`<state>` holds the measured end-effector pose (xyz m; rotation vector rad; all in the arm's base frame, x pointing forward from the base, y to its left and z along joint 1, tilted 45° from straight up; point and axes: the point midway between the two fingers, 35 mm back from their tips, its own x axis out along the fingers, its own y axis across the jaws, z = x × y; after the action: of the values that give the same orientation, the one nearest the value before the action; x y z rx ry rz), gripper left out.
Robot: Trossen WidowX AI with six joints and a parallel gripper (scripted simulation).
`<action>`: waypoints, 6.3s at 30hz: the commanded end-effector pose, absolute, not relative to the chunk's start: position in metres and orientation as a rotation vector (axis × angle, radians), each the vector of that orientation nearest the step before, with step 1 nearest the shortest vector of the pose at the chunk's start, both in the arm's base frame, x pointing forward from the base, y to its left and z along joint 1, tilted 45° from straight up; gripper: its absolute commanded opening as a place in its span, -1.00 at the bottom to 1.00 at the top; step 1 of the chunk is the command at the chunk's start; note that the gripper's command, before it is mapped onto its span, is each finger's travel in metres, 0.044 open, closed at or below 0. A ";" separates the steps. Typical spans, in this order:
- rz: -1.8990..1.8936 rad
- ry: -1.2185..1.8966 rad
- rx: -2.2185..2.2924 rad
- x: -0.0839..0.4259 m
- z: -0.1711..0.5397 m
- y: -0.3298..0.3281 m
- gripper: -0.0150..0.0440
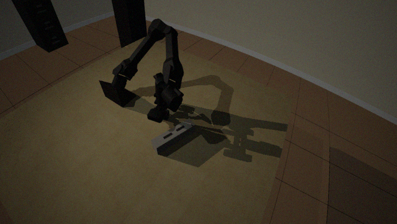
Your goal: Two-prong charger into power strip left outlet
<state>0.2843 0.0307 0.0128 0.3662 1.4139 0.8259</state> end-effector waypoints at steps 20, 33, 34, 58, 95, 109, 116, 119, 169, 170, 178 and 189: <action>0.616 1.556 0.630 0.284 0.011 0.043 -0.49; 0.488 1.630 0.772 0.284 0.011 0.049 -0.49; 0.478 1.636 0.783 0.283 0.011 0.049 -0.49; 0.447 1.651 0.814 0.306 0.005 0.045 -0.49; 0.411 1.668 0.851 0.331 -0.001 0.041 -0.49; 0.411 1.667 0.851 0.335 -0.001 0.041 -0.49; 0.411 1.667 0.851 0.337 -0.001 0.041 -0.49; 0.411 1.667 0.851 0.338 -0.001 0.040 -0.49; 0.411 1.667 0.850 0.352 -0.004 0.037 -0.49; 0.411 1.666 0.850 0.352 -0.004 0.037 -0.49; 0.411 1.666 0.850 0.355 -0.005 0.036 -0.49; 0.411 1.666 0.850 0.359 -0.006 0.035 -0.49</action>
<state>0.3517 0.0364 -0.0045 0.8565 1.6868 0.4059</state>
